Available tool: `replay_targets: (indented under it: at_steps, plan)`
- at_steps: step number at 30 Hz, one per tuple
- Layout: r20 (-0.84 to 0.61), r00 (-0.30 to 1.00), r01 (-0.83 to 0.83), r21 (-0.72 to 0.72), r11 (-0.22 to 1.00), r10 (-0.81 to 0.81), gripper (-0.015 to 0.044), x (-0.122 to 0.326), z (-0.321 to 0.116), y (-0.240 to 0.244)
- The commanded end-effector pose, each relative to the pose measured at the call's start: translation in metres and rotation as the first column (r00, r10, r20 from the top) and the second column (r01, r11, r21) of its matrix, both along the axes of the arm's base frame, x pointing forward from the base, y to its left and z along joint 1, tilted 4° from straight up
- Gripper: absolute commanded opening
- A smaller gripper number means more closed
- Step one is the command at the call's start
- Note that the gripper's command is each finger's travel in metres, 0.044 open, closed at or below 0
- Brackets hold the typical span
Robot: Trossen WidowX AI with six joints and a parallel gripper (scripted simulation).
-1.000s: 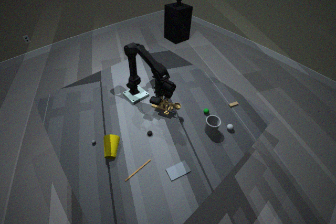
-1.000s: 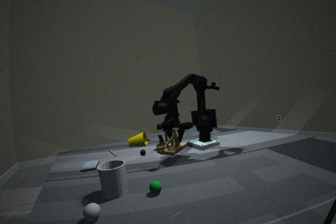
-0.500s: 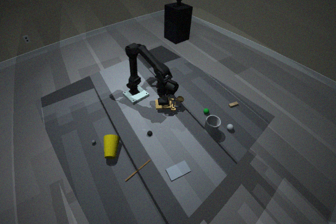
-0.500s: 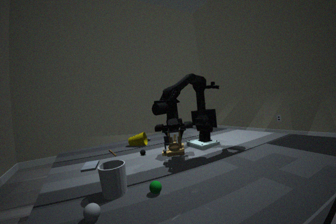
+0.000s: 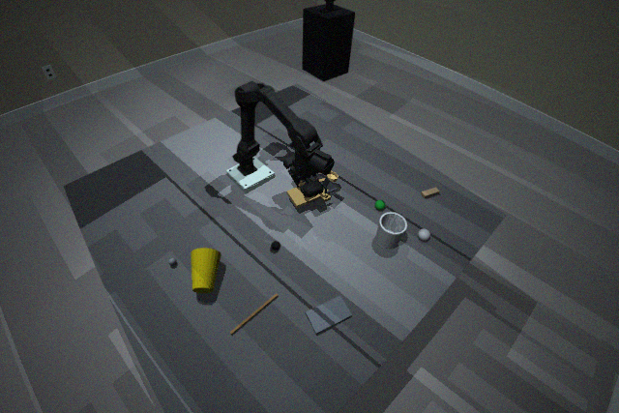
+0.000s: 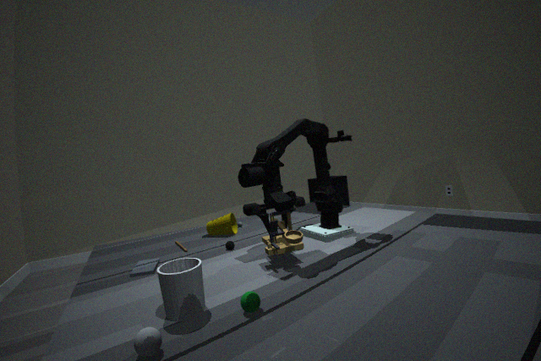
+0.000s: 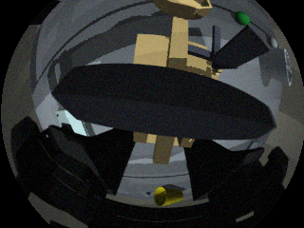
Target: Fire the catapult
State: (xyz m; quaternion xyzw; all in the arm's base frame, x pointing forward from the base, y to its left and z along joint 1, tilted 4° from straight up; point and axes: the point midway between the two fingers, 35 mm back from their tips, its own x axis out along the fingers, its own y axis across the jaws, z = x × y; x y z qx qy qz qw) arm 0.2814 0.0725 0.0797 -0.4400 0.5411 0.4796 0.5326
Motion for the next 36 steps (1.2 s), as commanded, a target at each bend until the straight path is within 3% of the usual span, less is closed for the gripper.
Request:
replay_targets:
  at_steps: [1, 36]
  plan:
    - [0.007, 1.0, -0.021, 0.005, 1.0, 0.021, 0.0, 0.004, 0.002, 0.0]
    - [0.006, 1.0, -0.019, 0.002, 1.0, 0.019, 0.0, 0.004, -0.043, 0.001]
